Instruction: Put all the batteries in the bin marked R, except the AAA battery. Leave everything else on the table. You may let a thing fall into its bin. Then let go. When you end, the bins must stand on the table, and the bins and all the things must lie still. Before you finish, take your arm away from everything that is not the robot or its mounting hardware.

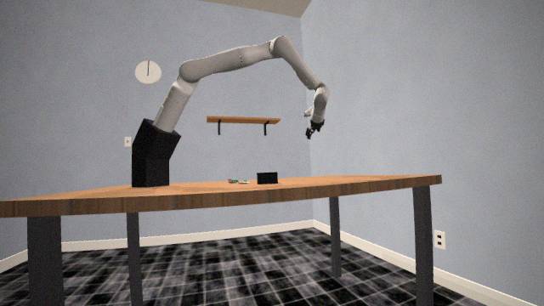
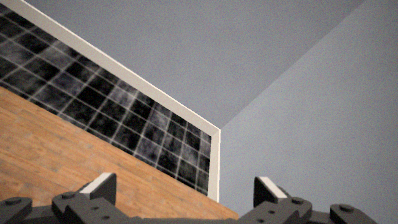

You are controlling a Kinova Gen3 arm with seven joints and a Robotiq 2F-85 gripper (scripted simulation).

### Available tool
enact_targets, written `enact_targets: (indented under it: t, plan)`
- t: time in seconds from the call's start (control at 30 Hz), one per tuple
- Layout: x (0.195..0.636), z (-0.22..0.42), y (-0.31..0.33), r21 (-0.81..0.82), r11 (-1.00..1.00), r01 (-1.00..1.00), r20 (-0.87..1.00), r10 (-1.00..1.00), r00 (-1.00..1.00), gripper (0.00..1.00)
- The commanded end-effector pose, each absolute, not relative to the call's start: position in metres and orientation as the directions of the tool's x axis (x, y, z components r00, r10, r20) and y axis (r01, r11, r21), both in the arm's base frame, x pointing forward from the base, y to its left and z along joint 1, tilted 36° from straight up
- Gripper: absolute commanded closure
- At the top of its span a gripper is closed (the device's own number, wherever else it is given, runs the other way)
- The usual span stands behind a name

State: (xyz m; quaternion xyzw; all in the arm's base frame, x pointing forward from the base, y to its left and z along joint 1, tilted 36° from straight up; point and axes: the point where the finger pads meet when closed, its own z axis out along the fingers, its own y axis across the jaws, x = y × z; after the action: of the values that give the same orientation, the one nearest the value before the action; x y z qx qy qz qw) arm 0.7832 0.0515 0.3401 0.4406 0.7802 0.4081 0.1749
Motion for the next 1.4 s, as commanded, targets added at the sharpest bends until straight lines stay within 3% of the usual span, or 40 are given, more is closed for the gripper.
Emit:
enact_targets:
  t: [0.0, 0.53, 0.57, 0.9, 1.37]
  plan:
    - [0.783, 0.342, 0.052, 0.792, 0.279, 0.542, 0.085, 0.830, -0.552, 0.00]
    - [0.783, 0.342, 0.052, 0.792, 0.279, 0.542, 0.085, 0.830, -0.552, 0.00]
    - [0.786, 0.335, 0.049, 0.792, 0.279, 0.542, 0.085, 0.830, -0.552, 0.91]
    - [0.803, 0.300, 0.029, 0.792, 0.279, 0.542, 0.085, 0.830, -0.552, 0.91]
    - [0.756, 0.237, 0.044, 0.627, 0.415, 0.660, 0.023, 0.836, -0.548, 0.91]
